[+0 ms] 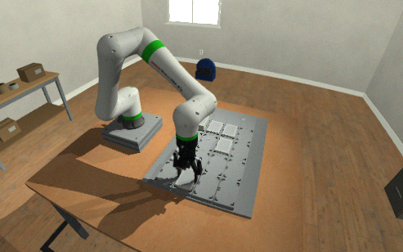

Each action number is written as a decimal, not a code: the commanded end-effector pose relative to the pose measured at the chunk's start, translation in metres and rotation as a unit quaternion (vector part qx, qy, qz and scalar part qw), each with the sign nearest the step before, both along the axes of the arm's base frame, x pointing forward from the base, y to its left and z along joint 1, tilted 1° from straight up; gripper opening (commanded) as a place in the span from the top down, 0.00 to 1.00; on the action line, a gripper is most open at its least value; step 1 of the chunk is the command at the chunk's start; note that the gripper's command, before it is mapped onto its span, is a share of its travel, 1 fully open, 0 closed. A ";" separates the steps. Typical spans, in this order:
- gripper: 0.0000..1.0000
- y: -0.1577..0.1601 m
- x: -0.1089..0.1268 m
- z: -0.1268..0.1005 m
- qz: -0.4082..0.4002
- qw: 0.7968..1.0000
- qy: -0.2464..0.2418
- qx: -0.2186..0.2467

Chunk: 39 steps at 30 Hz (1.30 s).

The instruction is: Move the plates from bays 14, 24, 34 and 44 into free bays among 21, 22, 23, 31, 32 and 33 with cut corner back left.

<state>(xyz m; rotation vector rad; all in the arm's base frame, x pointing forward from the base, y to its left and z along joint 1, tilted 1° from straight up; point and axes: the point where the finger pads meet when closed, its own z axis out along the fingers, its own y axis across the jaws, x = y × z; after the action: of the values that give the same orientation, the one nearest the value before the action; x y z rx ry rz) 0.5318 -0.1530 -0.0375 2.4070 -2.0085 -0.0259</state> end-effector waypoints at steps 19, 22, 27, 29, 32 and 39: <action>0.41 0.000 0.001 0.001 0.000 1.000 -0.001 0.000; 0.42 0.000 0.001 0.001 0.000 1.000 -0.001 0.000; 0.42 0.000 0.001 0.001 0.000 1.000 -0.001 0.000; 0.42 0.000 0.001 0.001 0.000 1.000 -0.001 0.000; 0.42 0.000 0.001 0.001 0.000 1.000 -0.001 0.000; 0.43 0.000 0.001 0.001 0.000 1.000 -0.001 0.000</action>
<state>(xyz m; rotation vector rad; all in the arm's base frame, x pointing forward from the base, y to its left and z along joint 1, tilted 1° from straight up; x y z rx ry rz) 0.5319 -0.1530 -0.0375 2.4070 -2.0085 -0.0259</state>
